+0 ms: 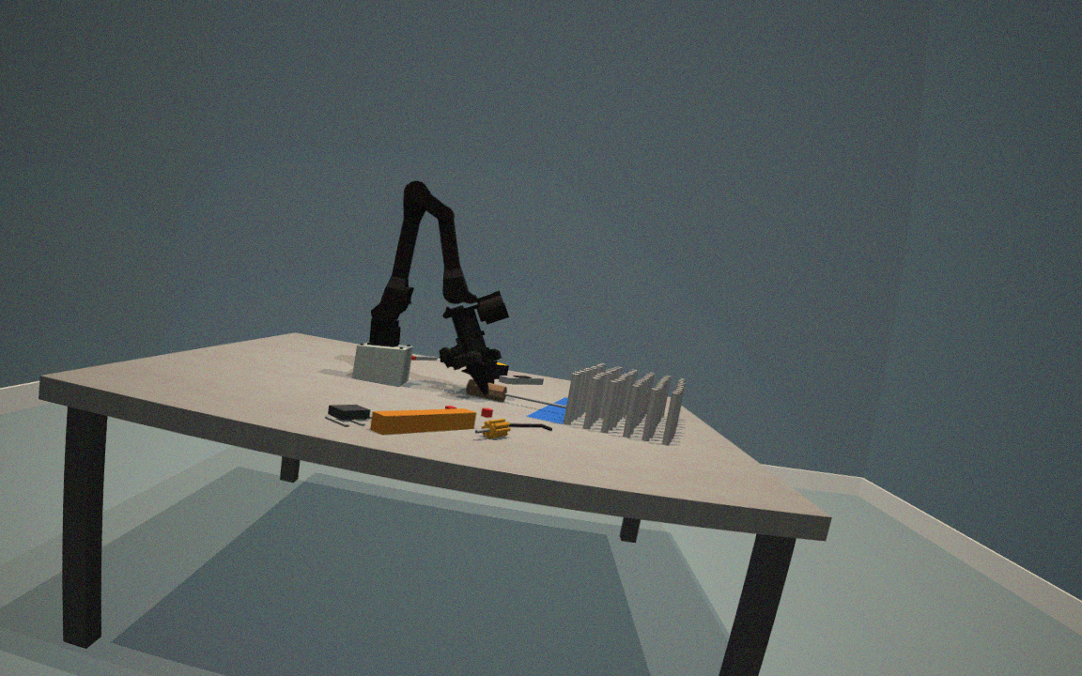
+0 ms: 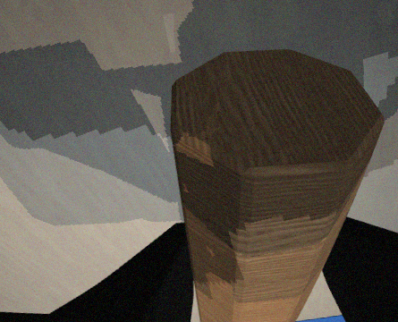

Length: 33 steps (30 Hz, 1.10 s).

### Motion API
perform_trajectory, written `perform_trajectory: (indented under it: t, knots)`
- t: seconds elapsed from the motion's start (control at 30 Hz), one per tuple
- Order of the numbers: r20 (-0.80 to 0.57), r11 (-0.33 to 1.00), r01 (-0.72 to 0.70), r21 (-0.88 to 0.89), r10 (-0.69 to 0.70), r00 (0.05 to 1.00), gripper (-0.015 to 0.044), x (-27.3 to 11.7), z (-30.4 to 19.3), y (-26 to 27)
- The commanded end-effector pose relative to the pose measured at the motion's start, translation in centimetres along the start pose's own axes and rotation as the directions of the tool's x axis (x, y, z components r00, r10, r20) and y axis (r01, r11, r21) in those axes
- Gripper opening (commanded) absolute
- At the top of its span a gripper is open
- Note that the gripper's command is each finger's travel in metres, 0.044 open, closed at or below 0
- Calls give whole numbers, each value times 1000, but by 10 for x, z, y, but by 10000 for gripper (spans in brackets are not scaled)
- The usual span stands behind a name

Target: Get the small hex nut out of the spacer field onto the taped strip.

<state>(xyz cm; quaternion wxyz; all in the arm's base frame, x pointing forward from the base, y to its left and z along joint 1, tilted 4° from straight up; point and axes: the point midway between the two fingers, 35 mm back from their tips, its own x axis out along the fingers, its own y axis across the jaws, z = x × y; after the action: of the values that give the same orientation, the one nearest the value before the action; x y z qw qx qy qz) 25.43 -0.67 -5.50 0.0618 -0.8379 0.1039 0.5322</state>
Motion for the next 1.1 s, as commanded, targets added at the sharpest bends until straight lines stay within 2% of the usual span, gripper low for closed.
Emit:
perform_trajectory:
  t: [0.0, 1.07]
  knots:
    - [-2, 1000, -3, 3, 3, 1000, 0, -3, 4, 1]
    - [-2, 1000, -3, 3, 3, 1000, 0, -13, 4, 0]
